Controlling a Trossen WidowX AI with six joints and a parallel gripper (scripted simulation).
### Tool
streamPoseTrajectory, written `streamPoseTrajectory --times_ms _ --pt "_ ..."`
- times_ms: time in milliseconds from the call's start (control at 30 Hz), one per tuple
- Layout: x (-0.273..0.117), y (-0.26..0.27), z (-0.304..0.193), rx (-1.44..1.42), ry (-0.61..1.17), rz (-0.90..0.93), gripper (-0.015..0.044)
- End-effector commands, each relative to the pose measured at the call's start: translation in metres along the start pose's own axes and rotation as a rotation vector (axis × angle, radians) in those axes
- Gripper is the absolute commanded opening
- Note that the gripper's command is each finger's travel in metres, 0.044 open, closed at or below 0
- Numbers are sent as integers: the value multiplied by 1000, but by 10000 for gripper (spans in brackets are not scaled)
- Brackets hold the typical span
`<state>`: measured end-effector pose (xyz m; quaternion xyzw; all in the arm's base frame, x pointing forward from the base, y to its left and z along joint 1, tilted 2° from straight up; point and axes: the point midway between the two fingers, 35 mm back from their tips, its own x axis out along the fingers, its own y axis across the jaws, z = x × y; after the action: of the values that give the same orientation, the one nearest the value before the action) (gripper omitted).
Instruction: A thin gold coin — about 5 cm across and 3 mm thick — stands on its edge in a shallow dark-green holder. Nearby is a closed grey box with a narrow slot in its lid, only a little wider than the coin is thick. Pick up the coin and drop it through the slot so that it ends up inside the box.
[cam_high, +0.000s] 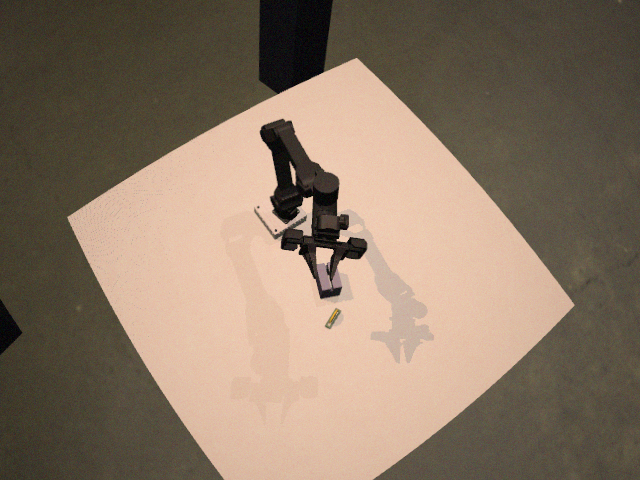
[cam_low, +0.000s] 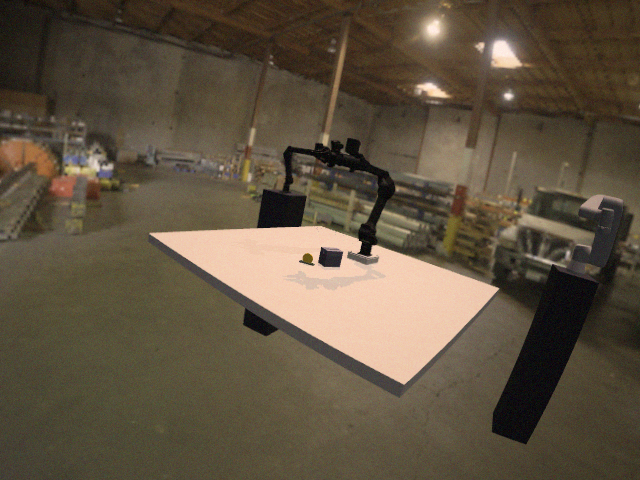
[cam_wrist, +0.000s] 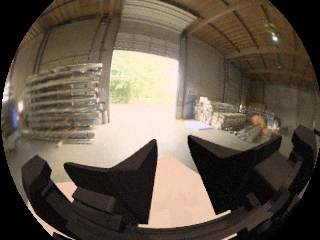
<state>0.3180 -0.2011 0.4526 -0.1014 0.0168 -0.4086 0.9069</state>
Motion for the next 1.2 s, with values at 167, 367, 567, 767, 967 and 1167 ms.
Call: streamPoseTrajectory --times_ms 167,367,567,767,967,1167 --pt "33 72 -123 207 515 160 161" --pt "19 106 -210 357 934 122 161" --pt "-20 124 -284 485 1369 -73 161" --pt "-49 125 -314 533 1597 -258 161" --pt "-48 127 -325 534 1597 -259 161" --pt "-46 130 -349 533 1597 -258 161"
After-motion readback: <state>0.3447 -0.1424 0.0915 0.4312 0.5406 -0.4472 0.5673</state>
